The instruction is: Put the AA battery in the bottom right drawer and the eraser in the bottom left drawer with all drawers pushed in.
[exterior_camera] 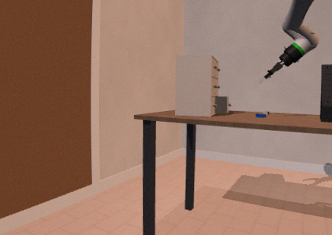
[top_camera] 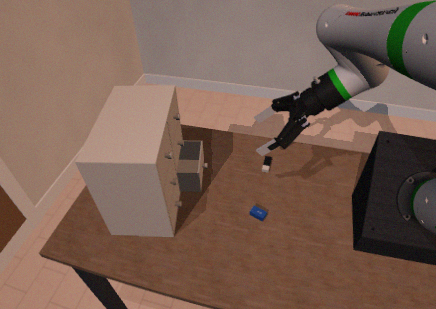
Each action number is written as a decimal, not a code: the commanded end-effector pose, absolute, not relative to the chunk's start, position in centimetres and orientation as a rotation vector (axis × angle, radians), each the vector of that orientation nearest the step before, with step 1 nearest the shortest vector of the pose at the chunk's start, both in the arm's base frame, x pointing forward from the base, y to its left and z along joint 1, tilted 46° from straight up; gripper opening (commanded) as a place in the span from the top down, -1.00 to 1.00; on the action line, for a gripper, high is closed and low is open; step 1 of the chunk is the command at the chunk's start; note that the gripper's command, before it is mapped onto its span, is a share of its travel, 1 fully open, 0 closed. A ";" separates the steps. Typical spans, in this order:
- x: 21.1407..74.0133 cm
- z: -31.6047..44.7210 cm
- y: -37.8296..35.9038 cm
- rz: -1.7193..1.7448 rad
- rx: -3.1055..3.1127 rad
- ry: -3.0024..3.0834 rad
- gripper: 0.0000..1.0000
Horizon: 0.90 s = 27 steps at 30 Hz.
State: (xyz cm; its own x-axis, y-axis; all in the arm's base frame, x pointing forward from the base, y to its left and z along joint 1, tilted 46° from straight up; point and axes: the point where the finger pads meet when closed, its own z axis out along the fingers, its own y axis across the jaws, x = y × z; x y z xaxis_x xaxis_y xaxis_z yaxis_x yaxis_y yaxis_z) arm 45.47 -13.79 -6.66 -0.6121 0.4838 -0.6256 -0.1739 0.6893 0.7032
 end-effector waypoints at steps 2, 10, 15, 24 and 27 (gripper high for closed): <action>46.6 -7.3 -12.7 0.917 0.286 1.894 -1.00; 47.6 -7.7 -12.0 0.883 0.331 1.789 -1.00; 48.1 -8.0 -11.6 0.863 0.356 1.731 -1.00; 48.6 -8.2 -11.2 0.846 0.376 1.681 -1.00; 48.6 -8.2 -11.2 0.845 0.377 1.679 -1.00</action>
State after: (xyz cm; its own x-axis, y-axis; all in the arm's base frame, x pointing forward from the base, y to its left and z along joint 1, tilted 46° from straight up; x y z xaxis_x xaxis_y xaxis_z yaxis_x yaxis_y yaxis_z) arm 48.59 -11.21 -8.22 -0.2907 0.6443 -0.7074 -0.1840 0.6878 0.7022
